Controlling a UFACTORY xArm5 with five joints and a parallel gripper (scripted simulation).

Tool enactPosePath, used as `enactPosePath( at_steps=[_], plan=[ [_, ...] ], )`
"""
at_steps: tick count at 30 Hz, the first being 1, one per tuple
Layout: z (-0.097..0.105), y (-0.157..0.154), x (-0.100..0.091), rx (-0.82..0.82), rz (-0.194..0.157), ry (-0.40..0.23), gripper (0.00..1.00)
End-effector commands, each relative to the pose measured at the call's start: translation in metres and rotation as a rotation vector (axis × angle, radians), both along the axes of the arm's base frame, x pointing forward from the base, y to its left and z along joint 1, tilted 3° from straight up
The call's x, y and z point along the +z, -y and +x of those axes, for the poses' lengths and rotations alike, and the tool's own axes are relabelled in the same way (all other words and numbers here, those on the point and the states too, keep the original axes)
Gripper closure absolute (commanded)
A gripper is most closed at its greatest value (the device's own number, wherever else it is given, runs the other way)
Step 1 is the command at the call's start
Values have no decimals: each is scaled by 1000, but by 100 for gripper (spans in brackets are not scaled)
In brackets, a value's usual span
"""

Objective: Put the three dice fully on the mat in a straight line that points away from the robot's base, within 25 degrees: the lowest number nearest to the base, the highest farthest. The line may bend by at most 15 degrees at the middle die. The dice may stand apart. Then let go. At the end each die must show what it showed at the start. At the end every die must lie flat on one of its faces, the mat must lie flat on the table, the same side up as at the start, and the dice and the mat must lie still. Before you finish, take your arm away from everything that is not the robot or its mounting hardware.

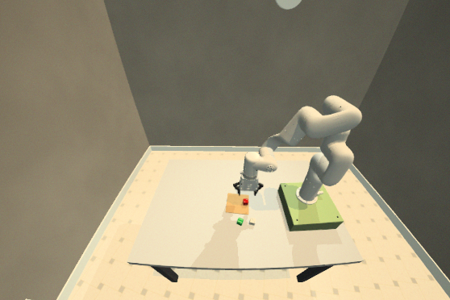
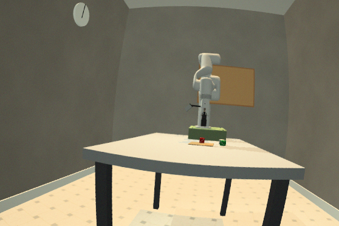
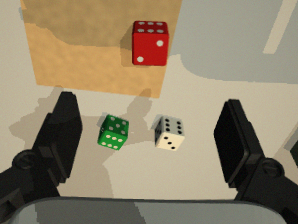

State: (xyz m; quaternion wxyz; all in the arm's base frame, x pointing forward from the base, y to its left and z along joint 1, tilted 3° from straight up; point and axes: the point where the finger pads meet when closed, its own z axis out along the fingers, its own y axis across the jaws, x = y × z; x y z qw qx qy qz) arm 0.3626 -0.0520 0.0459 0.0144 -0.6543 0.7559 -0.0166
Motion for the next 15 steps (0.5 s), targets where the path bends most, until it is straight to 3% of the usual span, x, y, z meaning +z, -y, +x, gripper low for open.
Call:
enactPosePath(
  at_steps=[1, 15],
  plan=[
    [1, 0, 1, 0, 0, 3, 0],
    [1, -5, 1, -124, 6, 4, 0]
  ],
)
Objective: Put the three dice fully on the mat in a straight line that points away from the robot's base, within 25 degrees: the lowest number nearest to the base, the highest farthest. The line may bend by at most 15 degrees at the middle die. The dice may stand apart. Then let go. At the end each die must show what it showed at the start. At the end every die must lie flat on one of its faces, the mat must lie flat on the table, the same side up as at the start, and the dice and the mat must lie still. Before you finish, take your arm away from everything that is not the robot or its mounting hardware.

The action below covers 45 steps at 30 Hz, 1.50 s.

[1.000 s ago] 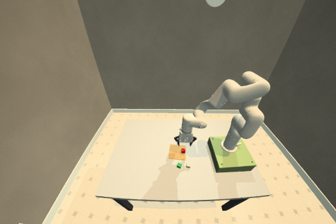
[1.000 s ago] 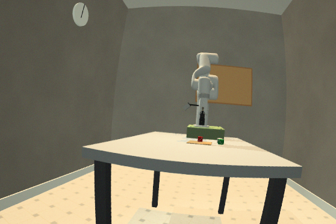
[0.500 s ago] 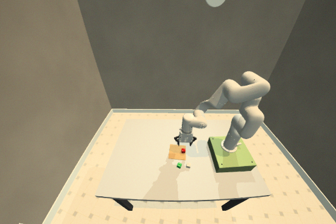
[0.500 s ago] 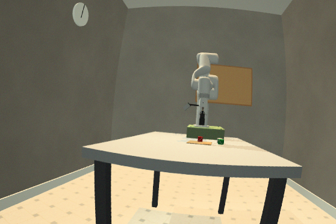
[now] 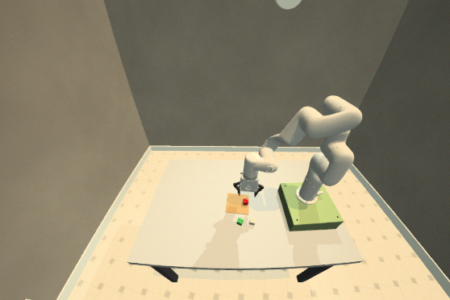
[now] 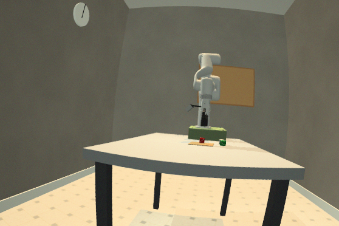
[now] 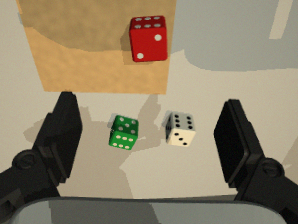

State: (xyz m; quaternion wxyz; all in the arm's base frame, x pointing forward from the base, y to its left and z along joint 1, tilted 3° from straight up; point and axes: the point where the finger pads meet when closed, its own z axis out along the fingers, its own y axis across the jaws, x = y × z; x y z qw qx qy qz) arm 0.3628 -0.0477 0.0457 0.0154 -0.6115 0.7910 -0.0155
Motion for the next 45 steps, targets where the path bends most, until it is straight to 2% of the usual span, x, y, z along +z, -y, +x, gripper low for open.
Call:
enactPosePath(
  at_steps=[1, 14, 17, 20, 25, 31, 34, 36, 45],
  plan=[
    [1, -1, 1, -39, 2, 3, 0],
    [2, -21, 0, -544, 27, 5, 0],
    [2, -21, 0, -562, 27, 5, 0],
    [1, -28, -1, -728, 36, 5, 0],
    [1, -34, -1, -883, 43, 5, 0],
    [0, -44, -2, -1155, 56, 5, 0],
    [0, -45, -2, -1169, 56, 5, 0],
    [0, -50, -2, -1319, 63, 5, 0],
    [-1, -62, -3, -1624, 77, 4, 0]
  ],
)
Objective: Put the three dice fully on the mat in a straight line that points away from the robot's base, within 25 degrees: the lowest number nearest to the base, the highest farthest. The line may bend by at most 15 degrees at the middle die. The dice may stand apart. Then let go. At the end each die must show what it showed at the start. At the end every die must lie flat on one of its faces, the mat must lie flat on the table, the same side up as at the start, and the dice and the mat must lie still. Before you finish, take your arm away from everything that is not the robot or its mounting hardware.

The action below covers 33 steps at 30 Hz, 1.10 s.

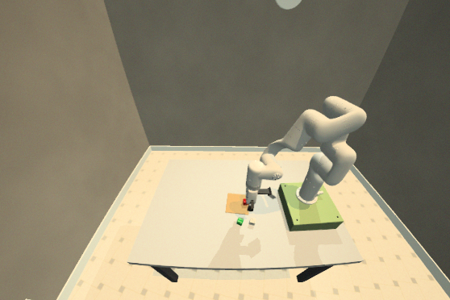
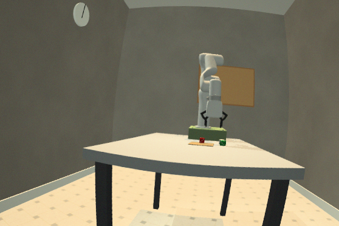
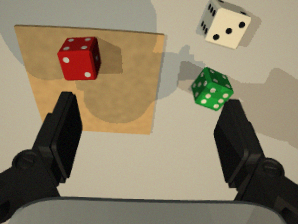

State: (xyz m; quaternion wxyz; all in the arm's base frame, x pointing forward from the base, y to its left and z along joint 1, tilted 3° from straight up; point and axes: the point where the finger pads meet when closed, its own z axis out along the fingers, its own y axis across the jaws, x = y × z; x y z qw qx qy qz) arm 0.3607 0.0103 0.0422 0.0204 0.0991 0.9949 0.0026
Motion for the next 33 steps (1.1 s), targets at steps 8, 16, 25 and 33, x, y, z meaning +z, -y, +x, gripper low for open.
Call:
enactPosePath(
  at_steps=[8, 16, 25, 33],
  plan=[
    [-1, -15, 0, -415, 20, 2, 0],
    [-3, -26, -1, -702, 33, 0, 0],
    [-5, -36, -1, -975, 45, -2, 0],
    [-8, -48, -2, -1314, 59, -5, 0]
  ],
)
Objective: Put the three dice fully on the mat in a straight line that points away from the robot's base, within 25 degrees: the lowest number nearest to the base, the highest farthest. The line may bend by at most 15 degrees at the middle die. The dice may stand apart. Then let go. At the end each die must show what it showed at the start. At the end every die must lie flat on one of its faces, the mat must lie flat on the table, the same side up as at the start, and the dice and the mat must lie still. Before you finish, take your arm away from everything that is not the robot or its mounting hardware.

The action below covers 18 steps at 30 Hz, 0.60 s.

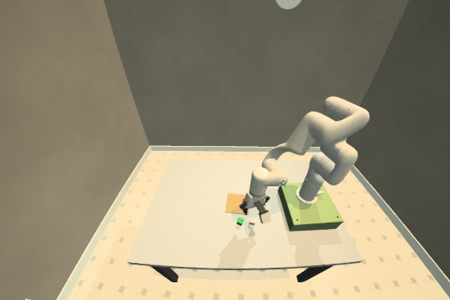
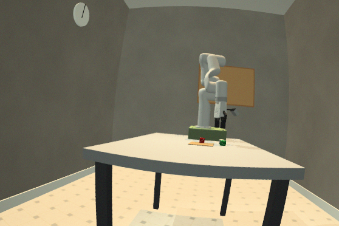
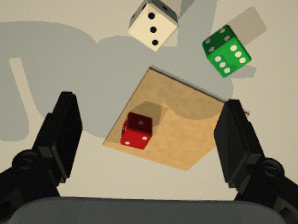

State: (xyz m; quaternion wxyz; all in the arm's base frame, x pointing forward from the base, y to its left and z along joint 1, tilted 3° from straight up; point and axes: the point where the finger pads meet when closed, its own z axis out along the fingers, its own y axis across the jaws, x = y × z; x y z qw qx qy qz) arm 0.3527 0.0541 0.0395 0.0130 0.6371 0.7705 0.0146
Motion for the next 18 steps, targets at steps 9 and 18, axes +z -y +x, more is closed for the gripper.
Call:
enactPosePath(
  at_steps=[9, 18],
  plan=[
    [-2, -14, 0, -378, 17, 0, 0],
    [-4, -20, 0, -561, 25, -2, 0]
  ],
)
